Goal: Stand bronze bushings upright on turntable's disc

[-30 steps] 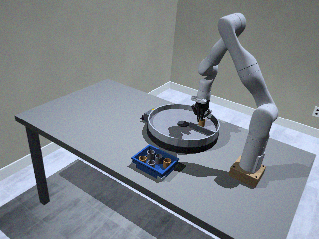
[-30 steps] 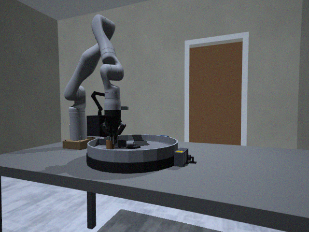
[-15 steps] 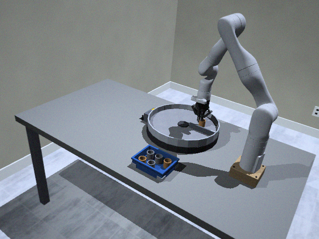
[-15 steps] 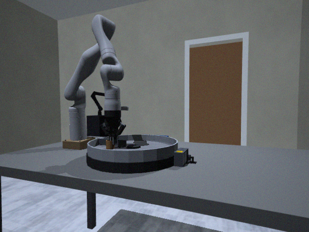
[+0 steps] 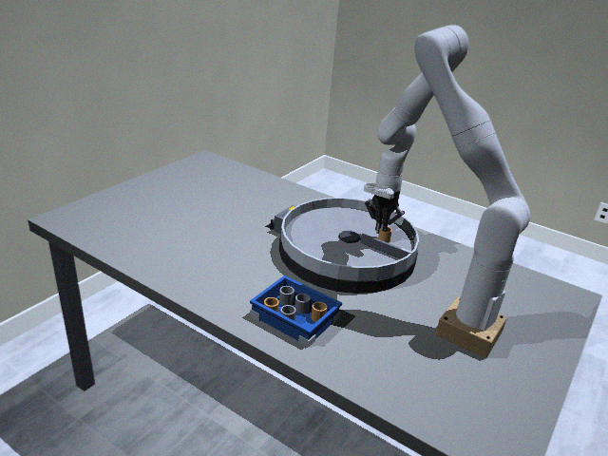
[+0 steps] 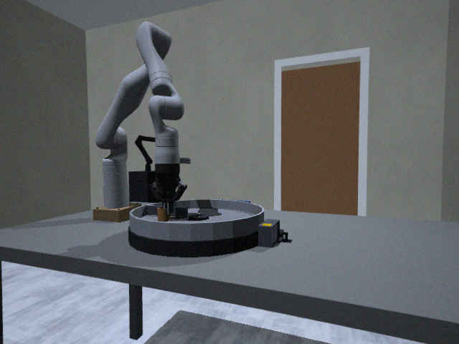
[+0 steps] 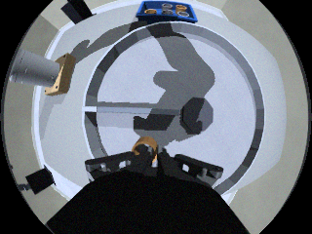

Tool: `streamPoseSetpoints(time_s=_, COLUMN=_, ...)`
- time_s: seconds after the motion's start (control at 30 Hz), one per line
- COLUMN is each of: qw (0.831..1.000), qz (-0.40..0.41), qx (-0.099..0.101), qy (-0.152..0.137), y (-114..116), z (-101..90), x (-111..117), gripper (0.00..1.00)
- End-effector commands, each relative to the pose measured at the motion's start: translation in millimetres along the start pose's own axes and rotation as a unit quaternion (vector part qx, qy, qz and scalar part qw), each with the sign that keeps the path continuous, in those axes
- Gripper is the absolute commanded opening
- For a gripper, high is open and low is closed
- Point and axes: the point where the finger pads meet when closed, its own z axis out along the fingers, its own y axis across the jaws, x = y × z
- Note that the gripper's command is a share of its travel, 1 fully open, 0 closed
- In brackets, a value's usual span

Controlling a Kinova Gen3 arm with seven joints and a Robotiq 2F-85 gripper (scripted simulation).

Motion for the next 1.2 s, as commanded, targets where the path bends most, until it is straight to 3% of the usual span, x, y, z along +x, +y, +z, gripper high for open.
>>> streamPoseSetpoints(time_s=0.0, qw=1.000, qz=0.000, qx=-0.001, qy=0.000, y=0.5, z=-0.6, x=-0.2, gripper=0.00)
streamPoseSetpoints(time_s=0.4, qw=1.000, qz=0.000, qx=-0.001, qy=0.000, y=0.5, z=-0.6, x=-0.2, gripper=0.00)
streamPoseSetpoints(time_s=0.43, qw=1.000, qz=0.000, qx=-0.001, qy=0.000, y=0.5, z=-0.6, x=-0.2, gripper=0.14)
streamPoseSetpoints(time_s=1.17, qw=1.000, qz=0.000, qx=-0.001, qy=0.000, y=0.5, z=-0.6, x=-0.2, gripper=0.14)
